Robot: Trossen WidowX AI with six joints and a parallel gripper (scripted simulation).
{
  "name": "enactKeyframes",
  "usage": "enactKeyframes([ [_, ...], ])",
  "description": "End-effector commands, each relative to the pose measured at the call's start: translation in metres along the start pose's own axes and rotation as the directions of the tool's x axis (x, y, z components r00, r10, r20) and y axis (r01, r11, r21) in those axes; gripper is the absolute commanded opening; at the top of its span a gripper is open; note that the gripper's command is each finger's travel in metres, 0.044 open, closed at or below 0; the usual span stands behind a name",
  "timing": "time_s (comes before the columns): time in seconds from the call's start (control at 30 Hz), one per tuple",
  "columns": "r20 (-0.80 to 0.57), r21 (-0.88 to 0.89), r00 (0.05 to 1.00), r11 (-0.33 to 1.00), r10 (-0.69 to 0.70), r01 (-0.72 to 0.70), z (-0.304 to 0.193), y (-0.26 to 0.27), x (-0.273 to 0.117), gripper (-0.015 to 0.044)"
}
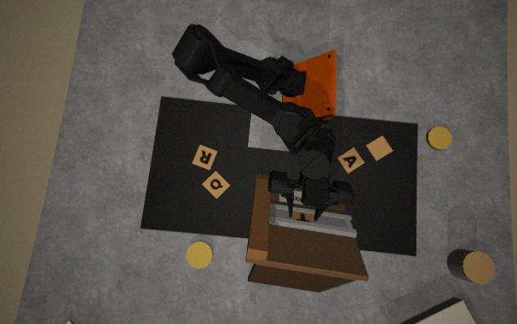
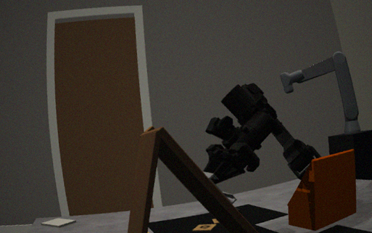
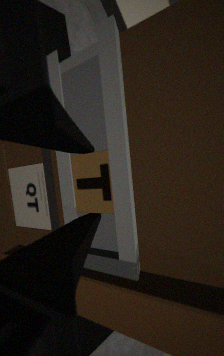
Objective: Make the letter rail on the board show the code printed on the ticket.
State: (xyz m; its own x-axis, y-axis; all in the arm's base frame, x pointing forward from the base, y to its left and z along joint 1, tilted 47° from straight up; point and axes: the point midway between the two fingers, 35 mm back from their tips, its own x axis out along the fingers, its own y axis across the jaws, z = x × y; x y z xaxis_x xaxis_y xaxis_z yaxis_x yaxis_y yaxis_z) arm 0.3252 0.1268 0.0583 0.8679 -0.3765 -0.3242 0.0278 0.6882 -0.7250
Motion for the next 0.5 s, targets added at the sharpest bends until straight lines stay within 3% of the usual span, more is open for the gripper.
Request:
enactKeyframes([
  [0.0,0.001,-0.003,1.000,1.000,0.002,-0.002,0.0003,-0.0033,-0.0005,0.0000],
  [0.47,0.001,-0.003,1.000,1.000,0.002,-0.002,0.0001,-0.0106,-0.0005,0.0000],
])
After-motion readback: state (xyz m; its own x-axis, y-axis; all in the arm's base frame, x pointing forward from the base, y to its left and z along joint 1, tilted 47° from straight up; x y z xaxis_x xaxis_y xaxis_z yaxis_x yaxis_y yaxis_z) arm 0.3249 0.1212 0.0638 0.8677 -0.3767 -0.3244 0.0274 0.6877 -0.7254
